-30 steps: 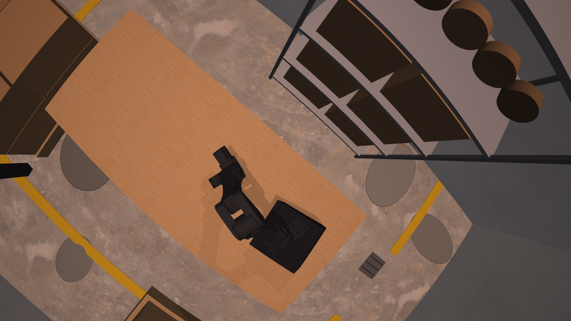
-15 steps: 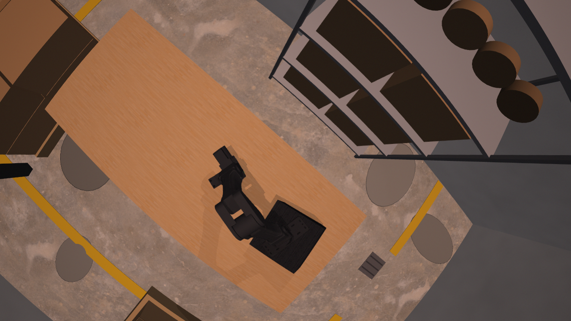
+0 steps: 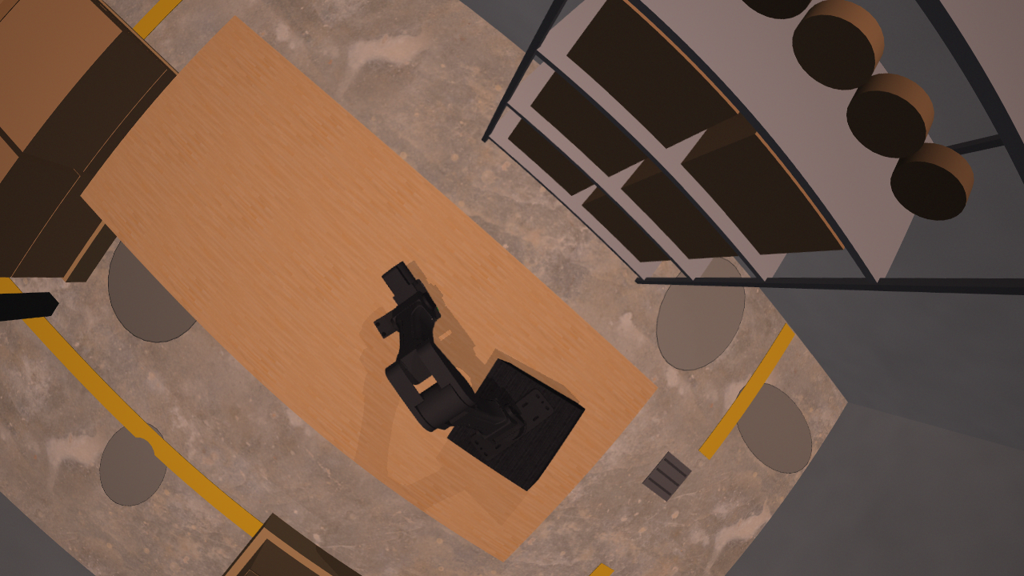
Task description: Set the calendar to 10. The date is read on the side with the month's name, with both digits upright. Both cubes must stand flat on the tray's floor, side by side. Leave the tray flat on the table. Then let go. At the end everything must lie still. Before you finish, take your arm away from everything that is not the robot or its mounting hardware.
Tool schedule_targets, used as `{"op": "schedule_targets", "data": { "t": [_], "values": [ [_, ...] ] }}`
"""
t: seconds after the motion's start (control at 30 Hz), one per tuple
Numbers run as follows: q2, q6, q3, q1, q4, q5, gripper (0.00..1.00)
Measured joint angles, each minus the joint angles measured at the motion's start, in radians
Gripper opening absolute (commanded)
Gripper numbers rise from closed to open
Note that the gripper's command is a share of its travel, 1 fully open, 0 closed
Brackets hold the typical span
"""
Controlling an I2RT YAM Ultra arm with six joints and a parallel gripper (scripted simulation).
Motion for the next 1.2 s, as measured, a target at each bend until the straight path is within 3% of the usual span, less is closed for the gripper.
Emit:
{"op": "schedule_targets", "data": {
  "t": [0.13,0.73,0.97,1.2],
  "values": [
    [0.0,0.0,0.0,0.0,0.0,0.0,0.45],
    [-0.003,-0.002,0.0,-0.002,-0.004,0.0,0.45],
    [-0.055,-0.01,0.003,-0.011,-0.044,0.0,0.45],
    [-0.168,-0.027,0.023,-0.034,-0.158,-0.002,0.45]
  ]
}}
